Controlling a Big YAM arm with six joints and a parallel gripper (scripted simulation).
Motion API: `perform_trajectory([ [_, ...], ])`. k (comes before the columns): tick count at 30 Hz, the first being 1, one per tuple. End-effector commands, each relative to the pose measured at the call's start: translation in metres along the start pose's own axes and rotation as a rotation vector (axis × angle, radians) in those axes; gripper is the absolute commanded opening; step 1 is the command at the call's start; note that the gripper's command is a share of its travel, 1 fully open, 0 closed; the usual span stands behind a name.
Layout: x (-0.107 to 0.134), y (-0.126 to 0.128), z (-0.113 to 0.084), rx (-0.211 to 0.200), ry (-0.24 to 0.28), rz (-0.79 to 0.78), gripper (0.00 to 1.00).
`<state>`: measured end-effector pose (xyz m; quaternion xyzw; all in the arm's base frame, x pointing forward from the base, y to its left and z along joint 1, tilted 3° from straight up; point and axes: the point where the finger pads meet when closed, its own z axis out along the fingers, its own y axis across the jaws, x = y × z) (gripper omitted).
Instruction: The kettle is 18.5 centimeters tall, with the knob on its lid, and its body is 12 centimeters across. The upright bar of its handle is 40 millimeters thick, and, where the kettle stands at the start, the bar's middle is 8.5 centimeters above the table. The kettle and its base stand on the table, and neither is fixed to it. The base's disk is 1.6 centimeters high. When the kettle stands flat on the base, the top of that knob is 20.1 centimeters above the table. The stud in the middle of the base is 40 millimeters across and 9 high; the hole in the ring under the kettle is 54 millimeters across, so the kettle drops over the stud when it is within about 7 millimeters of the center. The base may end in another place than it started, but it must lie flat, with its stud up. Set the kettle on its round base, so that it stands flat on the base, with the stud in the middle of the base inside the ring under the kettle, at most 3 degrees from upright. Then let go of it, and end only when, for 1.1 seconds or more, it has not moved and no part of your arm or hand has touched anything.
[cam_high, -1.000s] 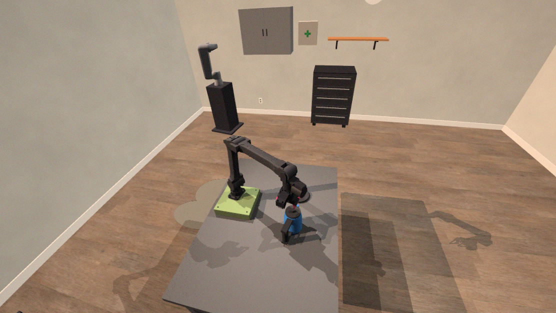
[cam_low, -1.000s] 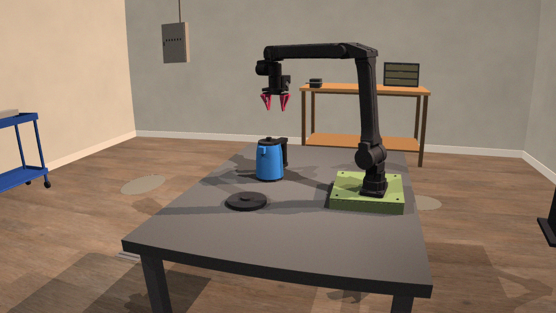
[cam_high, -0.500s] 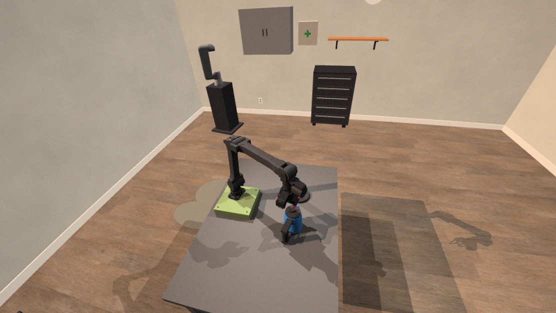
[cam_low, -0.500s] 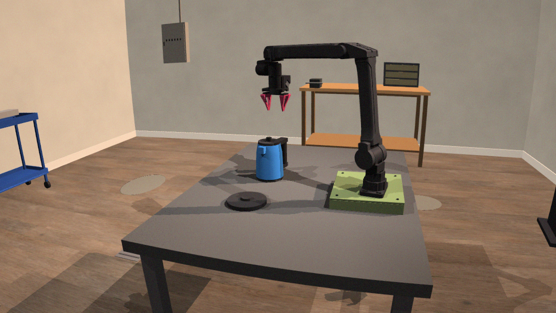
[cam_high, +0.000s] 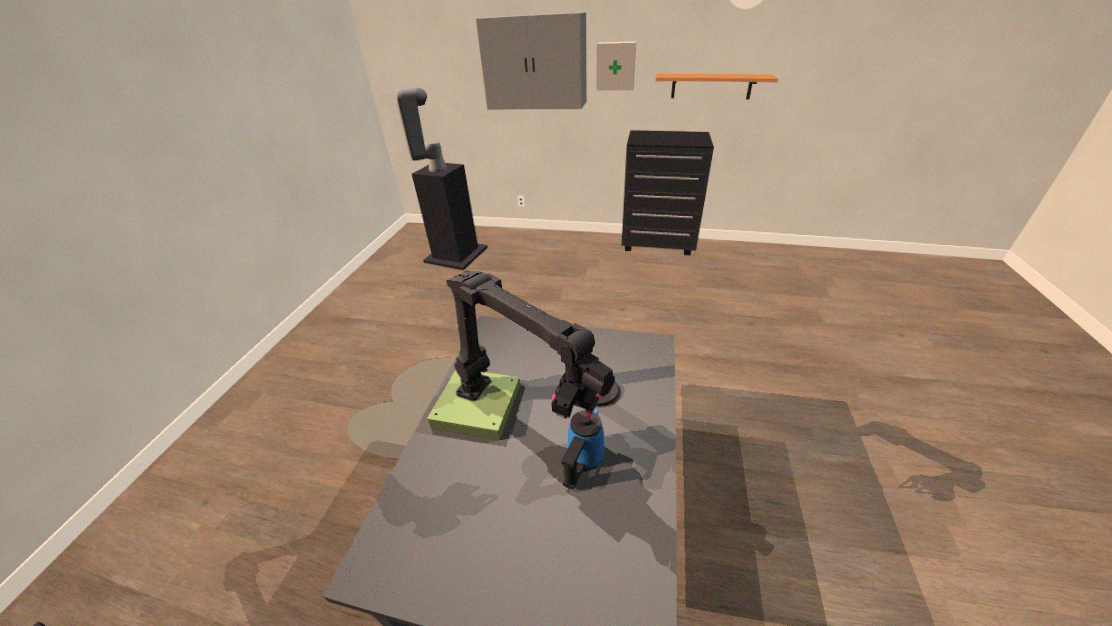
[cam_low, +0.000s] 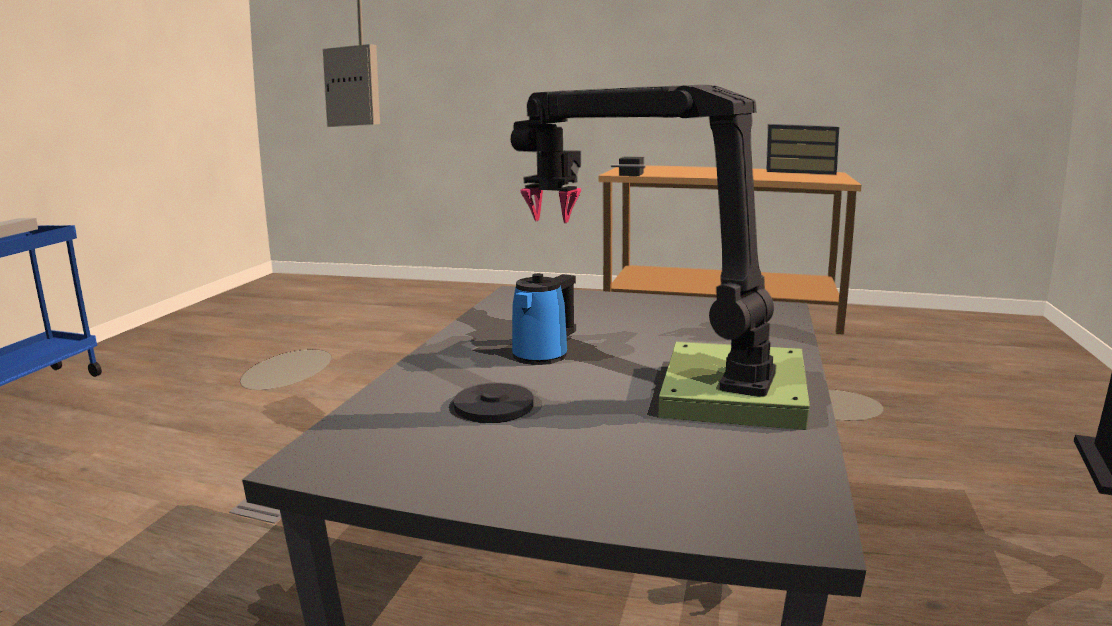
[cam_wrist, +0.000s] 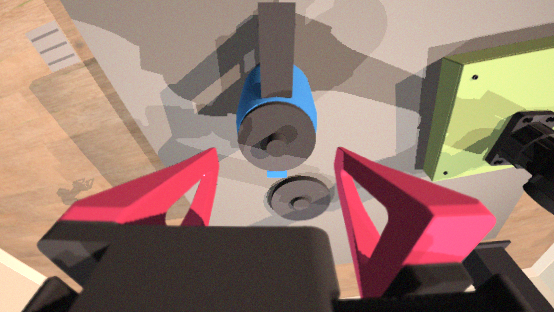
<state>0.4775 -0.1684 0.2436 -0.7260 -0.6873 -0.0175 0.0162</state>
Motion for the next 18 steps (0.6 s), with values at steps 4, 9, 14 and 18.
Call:
perform_trajectory([
  [4,0.005,0.007,0.015,0.0,0.0,-0.001,0.74],
  [9,0.005,0.007,0.023,0.0,0.0,0.0,0.74],
  [14,0.005,0.007,0.041,0.0,0.0,0.0,0.74],
  [18,0.005,0.007,0.059,0.0,0.0,0.0,0.74],
])
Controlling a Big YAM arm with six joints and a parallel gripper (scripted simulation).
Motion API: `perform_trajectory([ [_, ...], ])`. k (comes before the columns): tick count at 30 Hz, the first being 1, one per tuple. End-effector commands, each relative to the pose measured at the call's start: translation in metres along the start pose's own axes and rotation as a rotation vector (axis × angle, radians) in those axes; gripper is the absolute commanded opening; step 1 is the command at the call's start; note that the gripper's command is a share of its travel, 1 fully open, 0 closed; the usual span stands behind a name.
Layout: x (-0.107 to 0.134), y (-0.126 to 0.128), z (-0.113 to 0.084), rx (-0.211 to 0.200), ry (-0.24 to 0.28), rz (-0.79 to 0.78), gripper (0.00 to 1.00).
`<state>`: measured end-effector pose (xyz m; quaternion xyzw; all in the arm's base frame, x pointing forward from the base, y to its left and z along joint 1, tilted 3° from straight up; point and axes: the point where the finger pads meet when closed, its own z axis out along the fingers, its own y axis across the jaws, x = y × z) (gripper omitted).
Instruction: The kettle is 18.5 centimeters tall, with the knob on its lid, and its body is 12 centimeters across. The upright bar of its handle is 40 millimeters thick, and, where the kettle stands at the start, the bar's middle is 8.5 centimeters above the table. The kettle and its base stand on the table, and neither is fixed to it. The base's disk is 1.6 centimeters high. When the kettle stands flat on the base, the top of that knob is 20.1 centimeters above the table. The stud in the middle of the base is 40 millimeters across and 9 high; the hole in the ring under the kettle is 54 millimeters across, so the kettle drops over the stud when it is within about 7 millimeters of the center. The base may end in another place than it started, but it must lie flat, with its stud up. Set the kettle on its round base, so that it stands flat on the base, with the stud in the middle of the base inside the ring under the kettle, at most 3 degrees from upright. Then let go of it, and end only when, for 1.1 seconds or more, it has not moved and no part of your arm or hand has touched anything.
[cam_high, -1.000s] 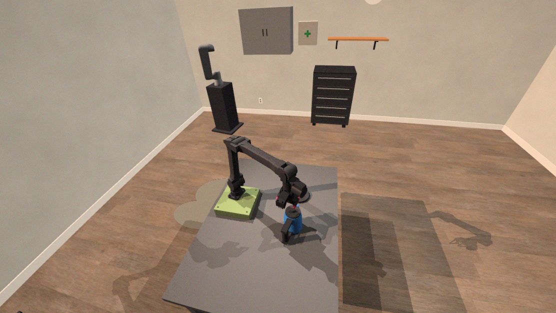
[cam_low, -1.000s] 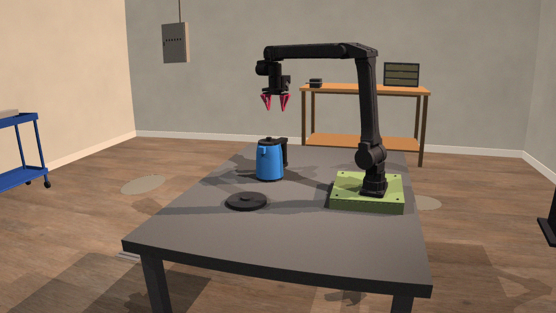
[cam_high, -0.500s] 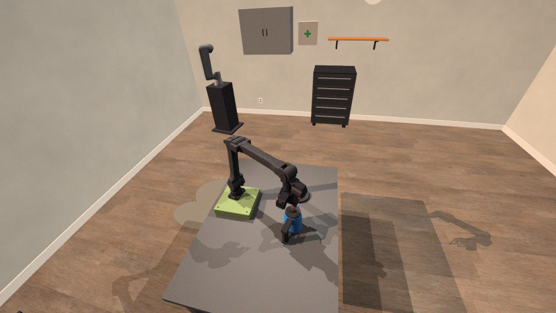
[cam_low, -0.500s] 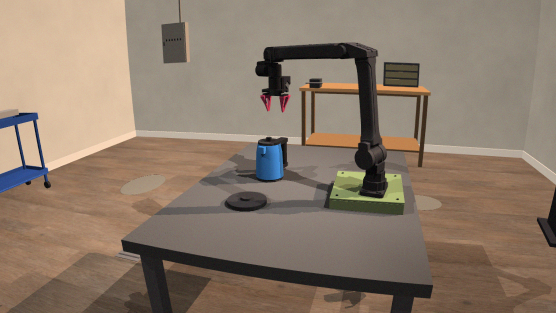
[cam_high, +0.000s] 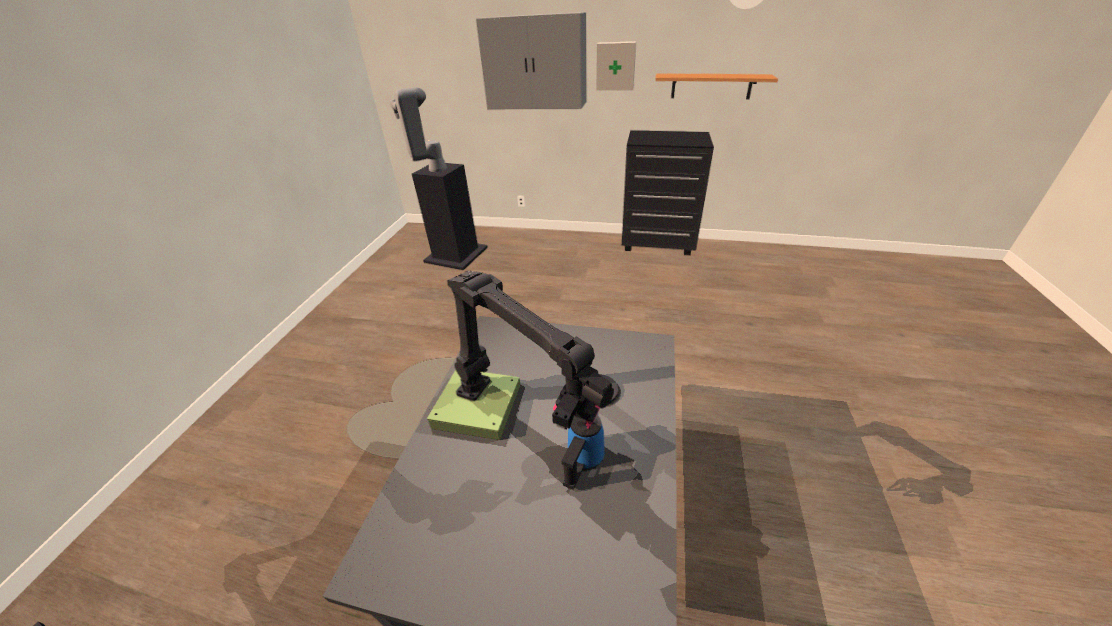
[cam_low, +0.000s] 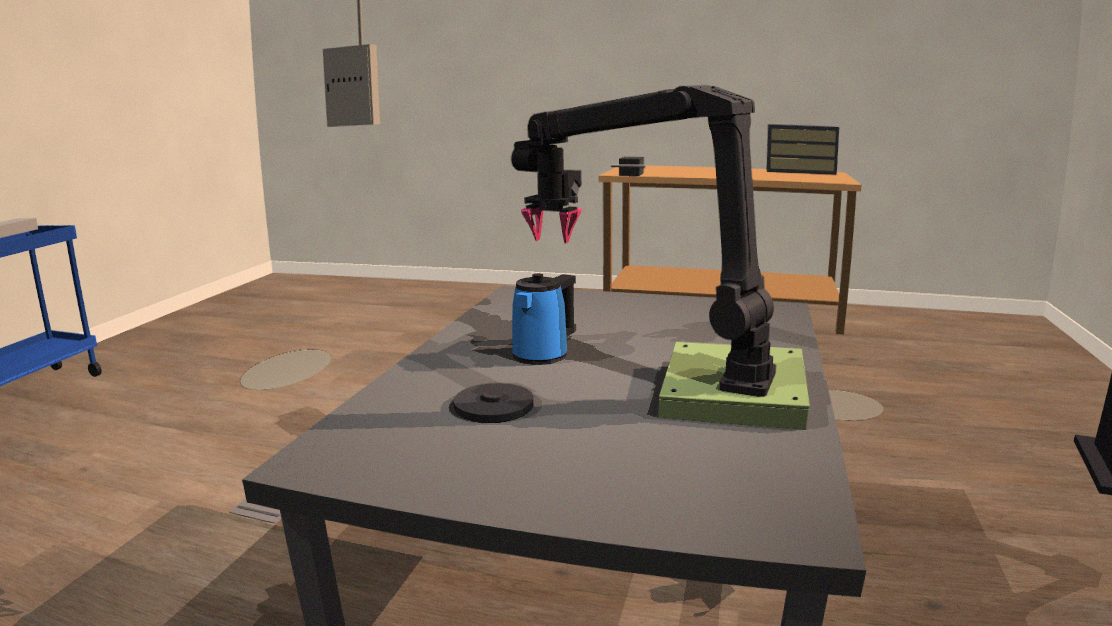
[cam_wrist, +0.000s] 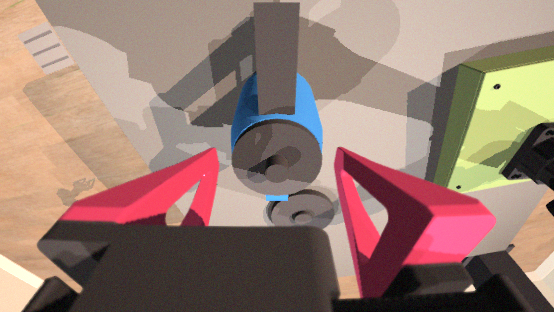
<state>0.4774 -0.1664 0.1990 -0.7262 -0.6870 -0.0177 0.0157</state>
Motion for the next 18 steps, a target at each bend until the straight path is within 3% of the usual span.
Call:
perform_trajectory([
  [1,0.005,0.007,0.019,0.001,0.0,0.0,0.74],
  [6,0.005,0.007,0.044,0.001,0.0,0.0,0.74],
  [8,0.005,0.007,0.044,0.001,0.0,0.0,0.74],
  [18,0.005,0.006,0.082,0.002,0.0,0.0,0.74],
])
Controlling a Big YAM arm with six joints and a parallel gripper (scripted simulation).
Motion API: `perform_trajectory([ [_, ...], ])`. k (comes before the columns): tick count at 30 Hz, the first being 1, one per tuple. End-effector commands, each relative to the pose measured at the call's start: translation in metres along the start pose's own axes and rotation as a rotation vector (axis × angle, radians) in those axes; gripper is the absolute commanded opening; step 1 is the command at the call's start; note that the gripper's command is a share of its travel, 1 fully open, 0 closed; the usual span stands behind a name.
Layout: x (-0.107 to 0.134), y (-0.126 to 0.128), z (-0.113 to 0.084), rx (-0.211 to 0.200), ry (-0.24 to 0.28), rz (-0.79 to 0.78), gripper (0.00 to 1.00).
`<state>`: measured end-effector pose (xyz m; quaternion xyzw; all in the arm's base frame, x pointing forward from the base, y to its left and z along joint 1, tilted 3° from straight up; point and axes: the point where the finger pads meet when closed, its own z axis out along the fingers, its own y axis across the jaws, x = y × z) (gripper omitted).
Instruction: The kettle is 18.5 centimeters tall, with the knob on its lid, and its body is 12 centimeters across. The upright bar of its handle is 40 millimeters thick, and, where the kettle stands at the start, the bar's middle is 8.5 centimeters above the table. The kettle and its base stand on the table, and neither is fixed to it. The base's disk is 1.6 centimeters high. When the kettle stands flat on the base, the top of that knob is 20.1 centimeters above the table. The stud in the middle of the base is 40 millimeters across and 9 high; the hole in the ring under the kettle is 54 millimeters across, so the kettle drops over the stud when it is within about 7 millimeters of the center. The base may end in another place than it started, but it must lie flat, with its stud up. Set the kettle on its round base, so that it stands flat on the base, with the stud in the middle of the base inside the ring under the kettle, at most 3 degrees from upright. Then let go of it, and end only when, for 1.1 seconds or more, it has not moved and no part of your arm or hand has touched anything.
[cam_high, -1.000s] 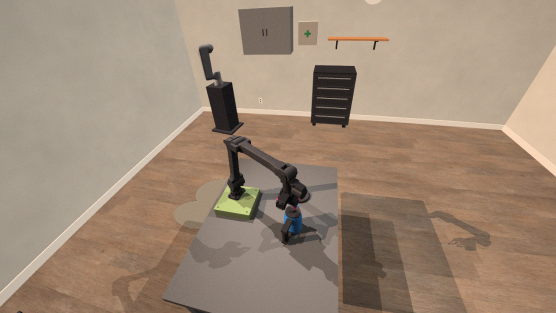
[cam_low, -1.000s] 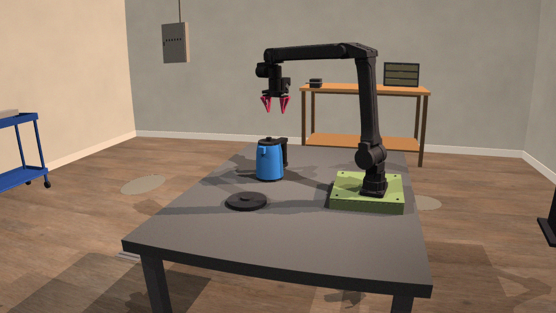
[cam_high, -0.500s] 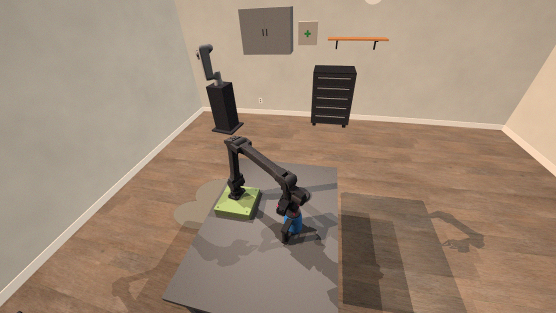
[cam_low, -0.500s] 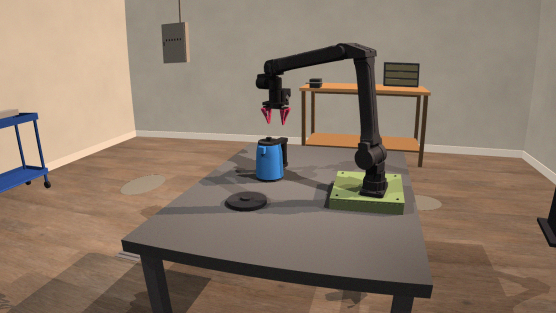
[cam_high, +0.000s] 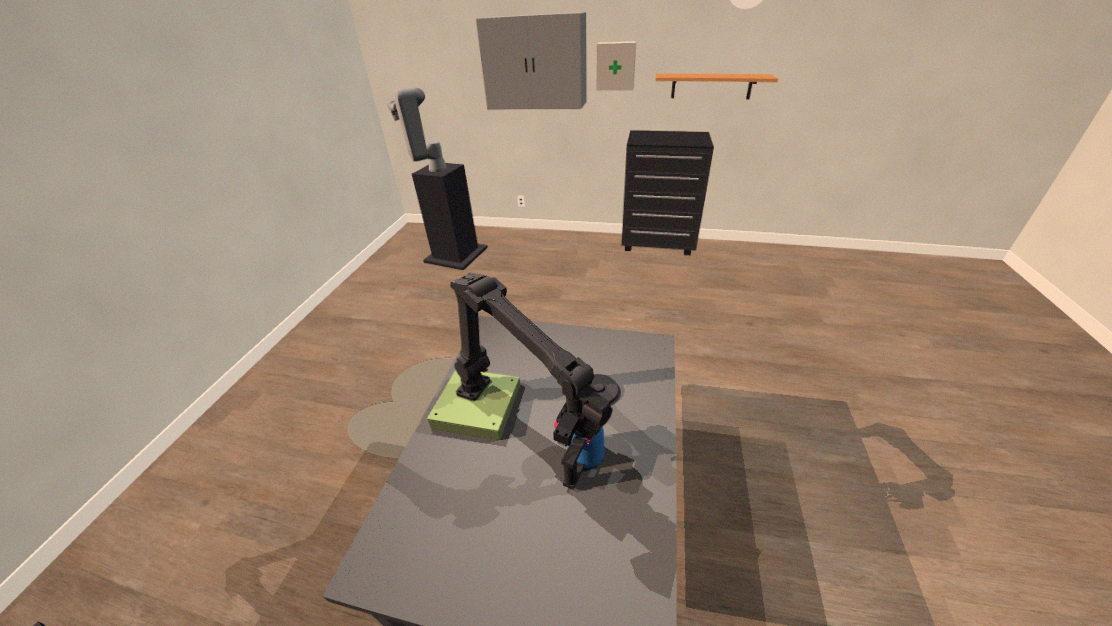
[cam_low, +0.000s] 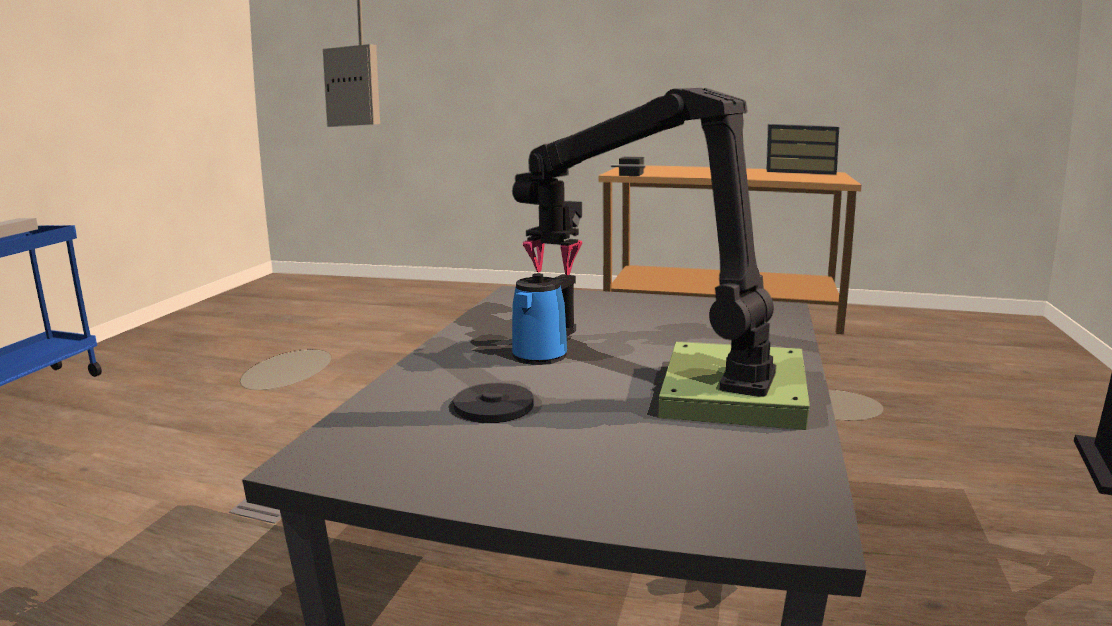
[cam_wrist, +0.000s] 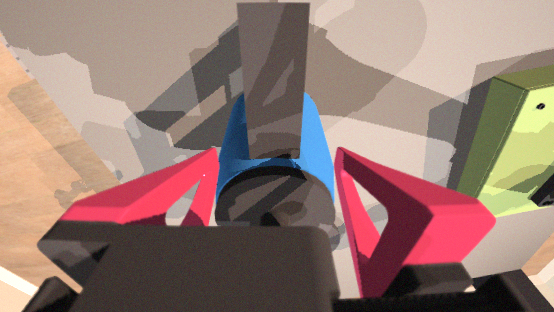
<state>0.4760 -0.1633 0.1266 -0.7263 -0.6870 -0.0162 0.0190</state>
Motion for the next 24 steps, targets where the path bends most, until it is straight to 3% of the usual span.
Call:
perform_trajectory([
  [1,0.006,0.008,0.012,-0.005,-0.003,-0.001,0.74],
  [7,0.006,0.008,0.016,-0.005,-0.003,-0.001,0.74],
  [8,0.003,0.021,-0.008,-0.058,-0.017,-0.003,0.74],
  [24,0.003,0.018,-0.005,-0.05,-0.015,-0.002,0.74],
])
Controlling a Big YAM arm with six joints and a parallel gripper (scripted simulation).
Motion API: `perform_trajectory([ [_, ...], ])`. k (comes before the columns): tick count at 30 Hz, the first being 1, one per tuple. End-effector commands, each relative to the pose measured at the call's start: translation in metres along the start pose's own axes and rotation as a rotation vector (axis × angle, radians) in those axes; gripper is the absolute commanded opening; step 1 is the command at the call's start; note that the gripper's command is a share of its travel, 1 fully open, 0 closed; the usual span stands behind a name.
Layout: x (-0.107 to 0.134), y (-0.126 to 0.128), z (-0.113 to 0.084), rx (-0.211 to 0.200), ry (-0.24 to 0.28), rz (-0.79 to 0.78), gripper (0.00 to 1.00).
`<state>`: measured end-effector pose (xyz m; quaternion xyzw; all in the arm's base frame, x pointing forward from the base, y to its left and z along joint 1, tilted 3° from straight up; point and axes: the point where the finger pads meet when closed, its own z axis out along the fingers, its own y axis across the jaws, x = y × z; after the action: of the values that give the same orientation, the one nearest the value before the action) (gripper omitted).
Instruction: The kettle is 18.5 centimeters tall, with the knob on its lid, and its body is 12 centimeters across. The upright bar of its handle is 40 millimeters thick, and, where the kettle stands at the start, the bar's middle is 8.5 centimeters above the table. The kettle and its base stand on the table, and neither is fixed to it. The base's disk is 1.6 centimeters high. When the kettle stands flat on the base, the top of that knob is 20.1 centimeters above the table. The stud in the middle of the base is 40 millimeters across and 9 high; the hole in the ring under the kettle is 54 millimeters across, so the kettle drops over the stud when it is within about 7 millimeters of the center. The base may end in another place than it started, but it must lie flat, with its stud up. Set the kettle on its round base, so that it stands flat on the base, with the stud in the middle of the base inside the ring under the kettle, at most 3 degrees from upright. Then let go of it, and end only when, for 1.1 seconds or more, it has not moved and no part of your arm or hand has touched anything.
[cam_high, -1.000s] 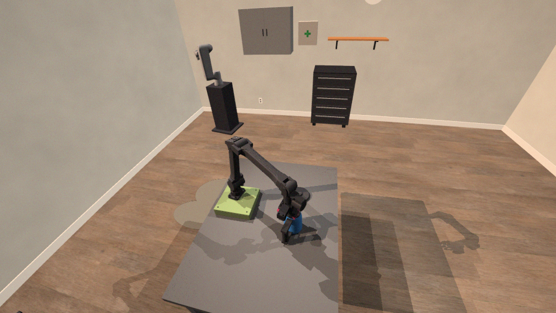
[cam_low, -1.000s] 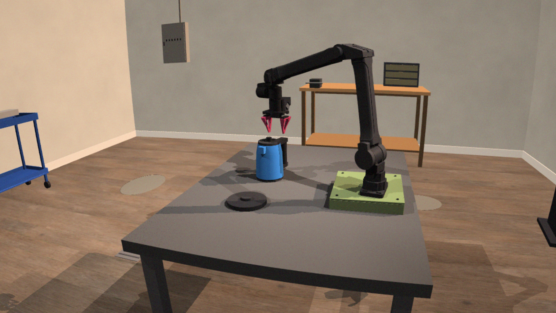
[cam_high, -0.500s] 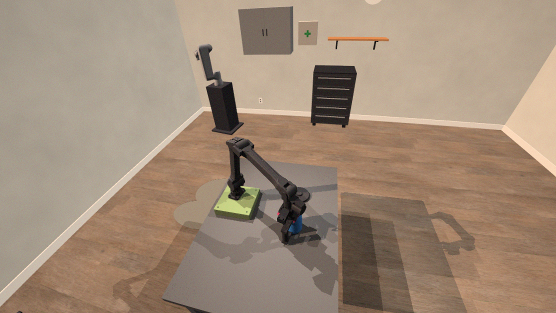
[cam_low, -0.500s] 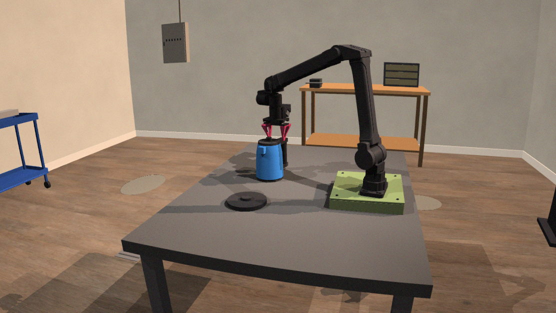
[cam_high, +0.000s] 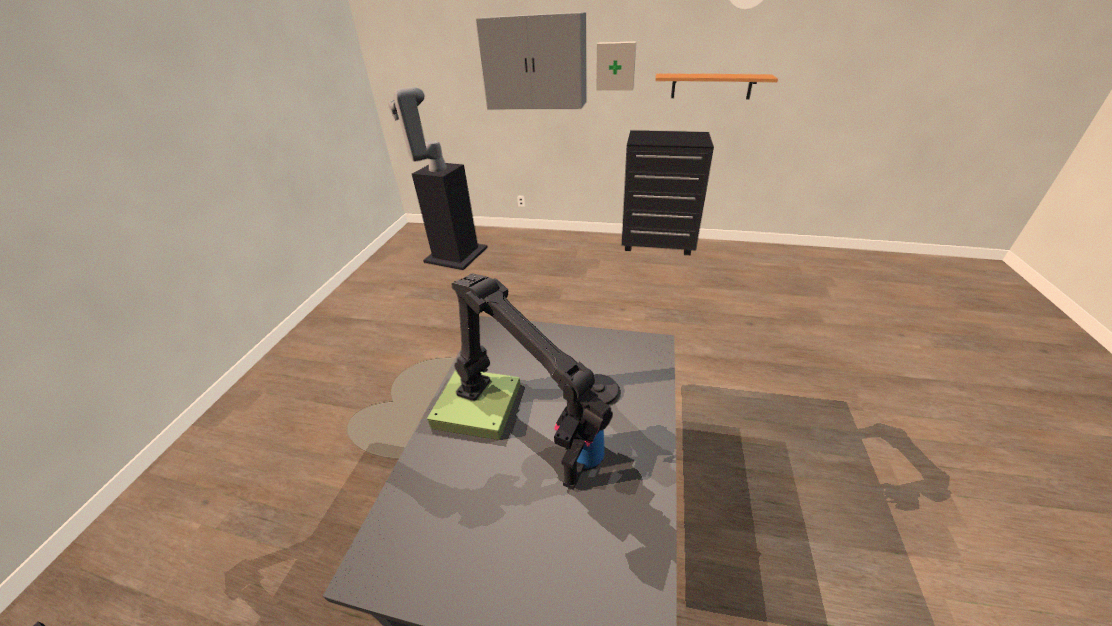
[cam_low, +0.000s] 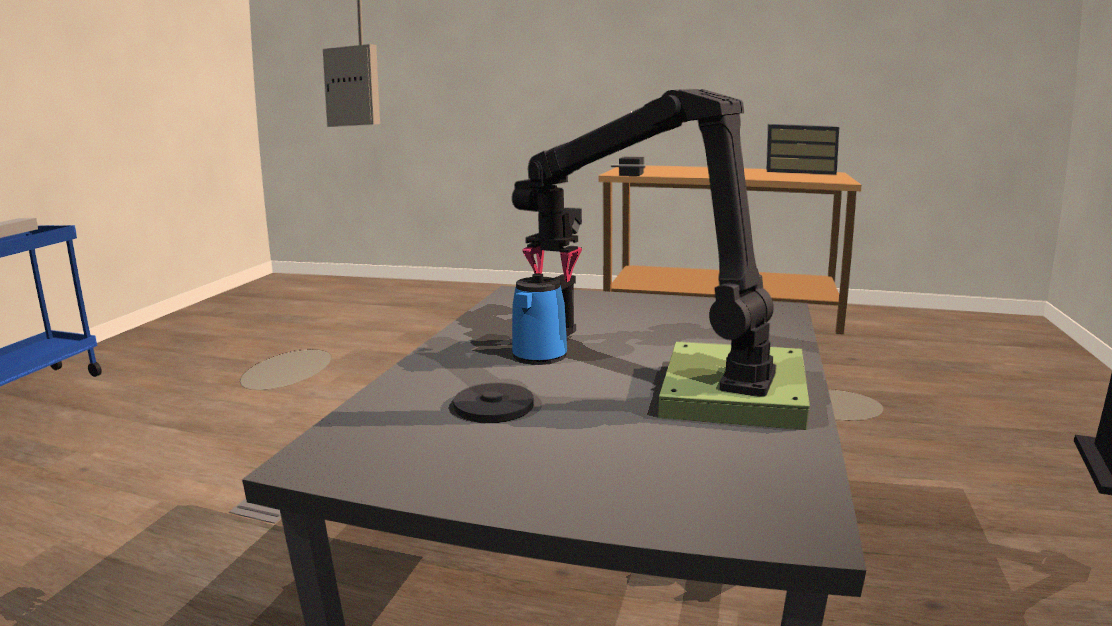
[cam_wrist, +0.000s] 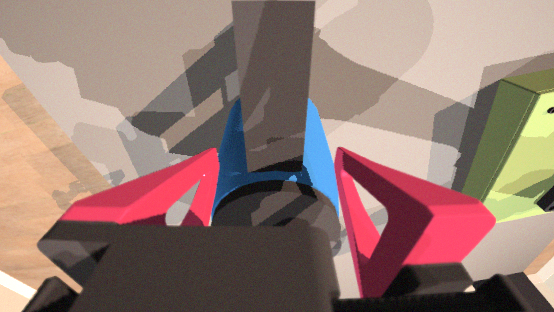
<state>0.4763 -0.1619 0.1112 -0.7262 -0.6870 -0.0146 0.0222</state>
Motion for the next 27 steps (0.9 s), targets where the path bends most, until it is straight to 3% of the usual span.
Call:
perform_trajectory([
  [1,0.0026,0.0176,-0.0207,-0.057,-0.017,-0.002,0.74],
  [27,0.002,0.0226,-0.0223,-0.061,-0.018,-0.003,0.74],
])
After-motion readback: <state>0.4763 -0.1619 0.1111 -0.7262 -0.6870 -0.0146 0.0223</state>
